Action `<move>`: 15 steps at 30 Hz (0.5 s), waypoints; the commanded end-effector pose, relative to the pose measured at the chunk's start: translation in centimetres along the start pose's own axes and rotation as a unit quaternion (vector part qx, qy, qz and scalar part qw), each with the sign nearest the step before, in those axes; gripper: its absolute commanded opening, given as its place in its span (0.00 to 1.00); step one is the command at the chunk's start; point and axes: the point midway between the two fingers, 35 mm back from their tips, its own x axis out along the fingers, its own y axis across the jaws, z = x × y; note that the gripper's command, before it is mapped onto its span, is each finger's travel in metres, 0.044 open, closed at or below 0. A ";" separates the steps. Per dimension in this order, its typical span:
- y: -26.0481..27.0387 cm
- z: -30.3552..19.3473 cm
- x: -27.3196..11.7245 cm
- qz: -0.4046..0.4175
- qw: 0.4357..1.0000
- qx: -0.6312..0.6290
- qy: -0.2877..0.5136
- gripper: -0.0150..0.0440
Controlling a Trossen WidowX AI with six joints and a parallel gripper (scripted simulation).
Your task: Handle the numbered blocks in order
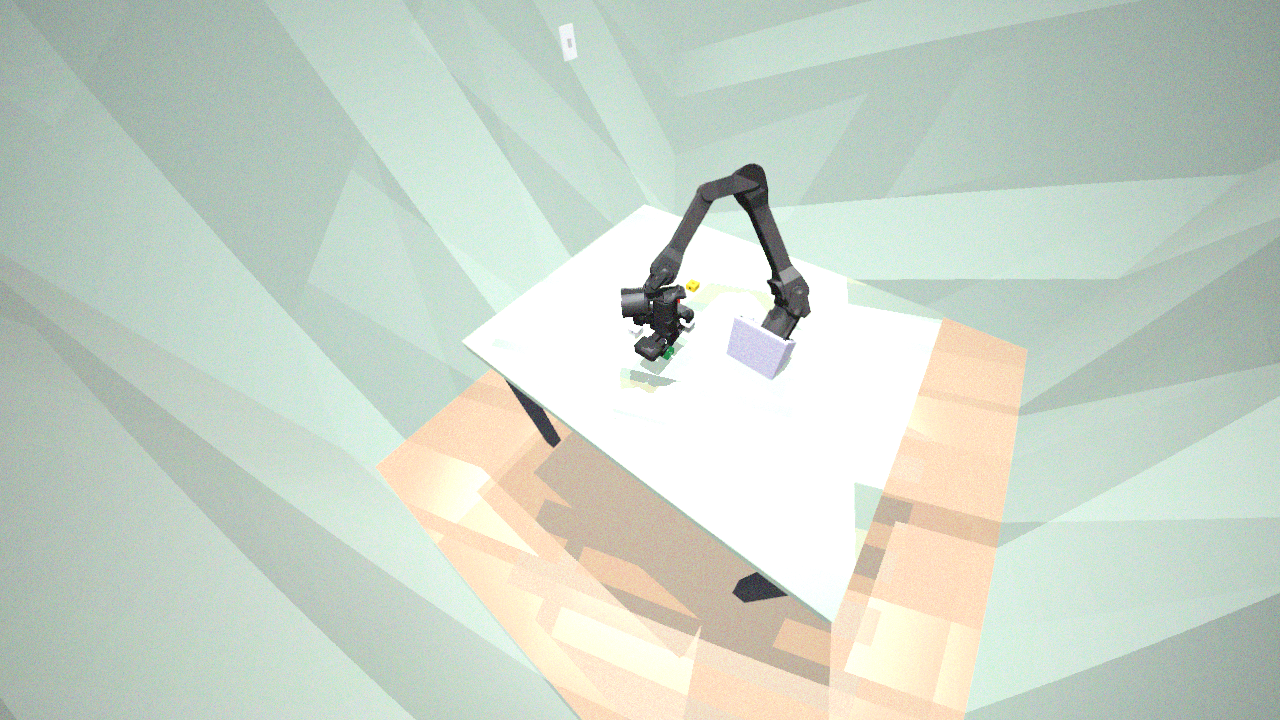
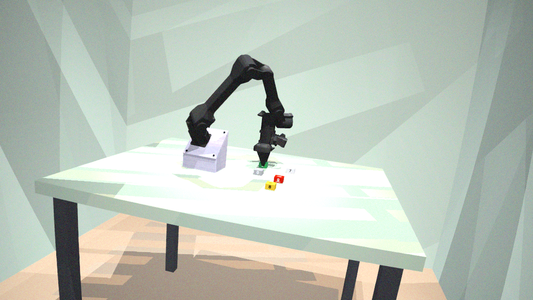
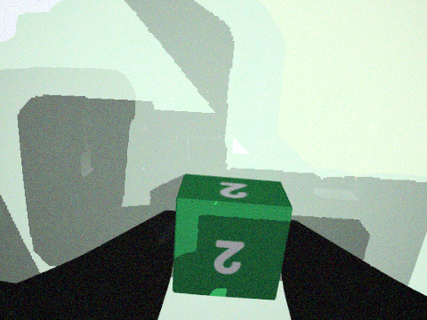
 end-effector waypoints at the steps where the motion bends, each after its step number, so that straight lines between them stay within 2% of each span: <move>1: -0.1 0.0 0.1 -0.002 1.000 -0.002 -0.001 0.46; 15: 0.0 0.1 -1.0 0.000 1.000 -0.004 -0.002 0.46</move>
